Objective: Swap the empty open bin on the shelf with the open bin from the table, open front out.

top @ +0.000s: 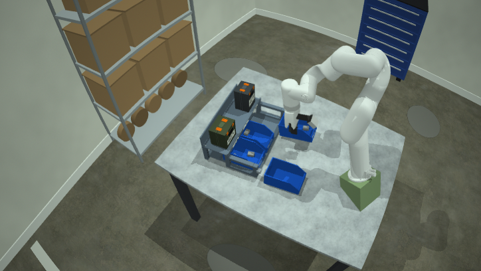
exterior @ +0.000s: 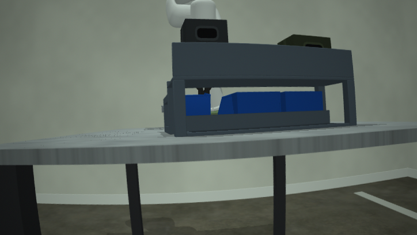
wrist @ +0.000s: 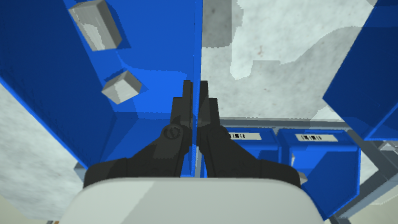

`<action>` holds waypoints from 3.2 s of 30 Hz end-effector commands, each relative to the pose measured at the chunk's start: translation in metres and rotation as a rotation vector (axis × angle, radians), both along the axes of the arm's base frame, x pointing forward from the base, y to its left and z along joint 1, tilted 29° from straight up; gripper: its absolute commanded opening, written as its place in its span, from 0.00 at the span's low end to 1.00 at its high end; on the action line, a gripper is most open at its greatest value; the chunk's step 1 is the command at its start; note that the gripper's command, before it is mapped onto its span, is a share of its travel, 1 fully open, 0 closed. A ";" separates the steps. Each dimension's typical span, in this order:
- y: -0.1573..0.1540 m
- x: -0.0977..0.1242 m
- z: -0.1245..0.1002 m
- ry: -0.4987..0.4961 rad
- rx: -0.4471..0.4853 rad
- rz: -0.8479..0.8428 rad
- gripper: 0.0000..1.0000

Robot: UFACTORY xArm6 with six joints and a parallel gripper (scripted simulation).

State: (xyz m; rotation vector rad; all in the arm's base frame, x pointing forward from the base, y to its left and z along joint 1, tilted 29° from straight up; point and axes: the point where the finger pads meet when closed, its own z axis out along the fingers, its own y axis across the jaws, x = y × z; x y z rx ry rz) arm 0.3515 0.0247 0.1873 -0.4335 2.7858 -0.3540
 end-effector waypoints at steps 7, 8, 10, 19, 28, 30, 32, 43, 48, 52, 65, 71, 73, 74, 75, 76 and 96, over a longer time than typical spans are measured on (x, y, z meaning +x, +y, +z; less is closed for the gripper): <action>0.001 0.003 0.002 -0.003 0.001 0.000 0.00; 0.001 0.003 0.002 -0.003 0.001 0.000 0.00; 0.001 0.004 0.003 -0.003 0.001 0.000 0.00; 0.003 0.007 0.004 -0.003 0.001 0.000 0.00; 0.005 0.012 0.007 -0.003 0.001 0.000 0.00; 0.005 0.013 0.007 -0.003 0.001 0.000 0.00; 0.006 0.014 0.007 -0.003 0.001 0.000 0.00; 0.010 0.023 0.012 -0.003 0.001 0.000 0.00; 0.011 0.026 0.013 -0.003 0.001 0.000 0.00; 0.013 0.030 0.015 -0.003 0.001 0.000 0.00; 0.017 0.042 0.020 -0.003 0.001 0.000 0.00; 0.020 0.048 0.023 -0.003 0.001 0.000 0.00; 0.021 0.050 0.024 -0.003 0.001 0.000 0.00; 0.021 0.051 0.024 -0.003 0.001 0.000 0.00; 0.022 0.052 0.025 -0.003 0.001 0.000 0.00; 0.022 0.053 0.025 -0.003 0.001 0.000 0.00; 0.029 0.069 0.032 -0.003 0.001 0.000 0.00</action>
